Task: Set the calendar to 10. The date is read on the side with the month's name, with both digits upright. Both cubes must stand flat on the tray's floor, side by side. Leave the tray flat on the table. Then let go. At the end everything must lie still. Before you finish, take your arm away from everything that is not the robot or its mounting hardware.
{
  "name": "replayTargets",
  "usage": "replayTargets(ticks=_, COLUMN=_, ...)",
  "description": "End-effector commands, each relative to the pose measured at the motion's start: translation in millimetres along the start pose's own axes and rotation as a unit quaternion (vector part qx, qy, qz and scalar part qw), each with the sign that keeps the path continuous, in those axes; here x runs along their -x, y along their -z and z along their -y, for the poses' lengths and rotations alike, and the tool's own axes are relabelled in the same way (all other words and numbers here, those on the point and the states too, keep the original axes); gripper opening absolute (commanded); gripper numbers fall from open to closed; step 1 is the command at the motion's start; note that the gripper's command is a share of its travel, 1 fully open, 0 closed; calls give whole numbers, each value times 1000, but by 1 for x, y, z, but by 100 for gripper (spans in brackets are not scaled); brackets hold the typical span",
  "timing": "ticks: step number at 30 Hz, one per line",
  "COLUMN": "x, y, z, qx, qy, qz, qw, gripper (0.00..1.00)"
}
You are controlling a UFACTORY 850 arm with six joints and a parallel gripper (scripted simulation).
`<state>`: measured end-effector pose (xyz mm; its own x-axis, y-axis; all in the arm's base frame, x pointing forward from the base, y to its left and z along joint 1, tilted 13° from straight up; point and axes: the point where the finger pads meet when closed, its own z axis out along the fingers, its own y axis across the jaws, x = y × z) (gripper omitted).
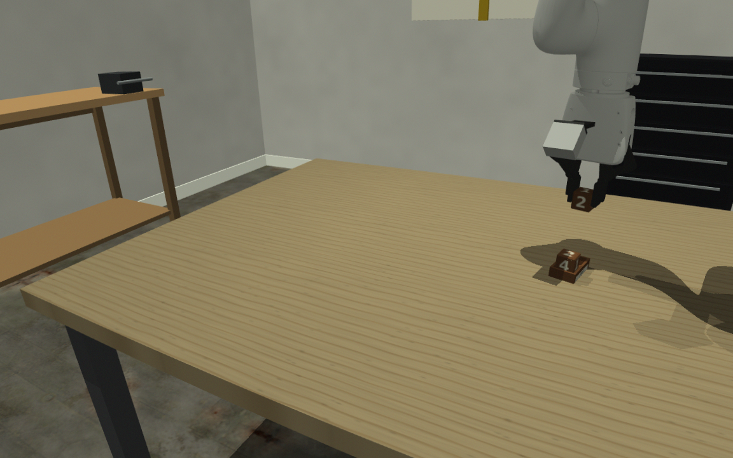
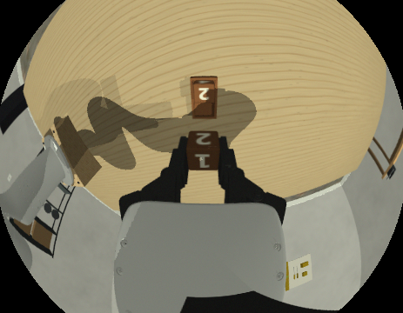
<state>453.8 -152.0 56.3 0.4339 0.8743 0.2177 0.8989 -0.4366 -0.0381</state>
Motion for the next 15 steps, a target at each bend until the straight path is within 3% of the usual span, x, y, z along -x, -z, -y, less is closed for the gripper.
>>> replayTargets(ticks=1, x=-2, y=1, z=-4, qx=1, qy=-21, qz=0, qw=1000, gripper=27)
replayTargets(ticks=7, x=-8, y=0, z=-14, qx=1, qy=-87, qz=-1, qw=996, gripper=27)
replayTargets(ticks=15, x=-21, y=-2, z=-34, qx=1, qy=-220, qz=-2, qw=976, gripper=27)
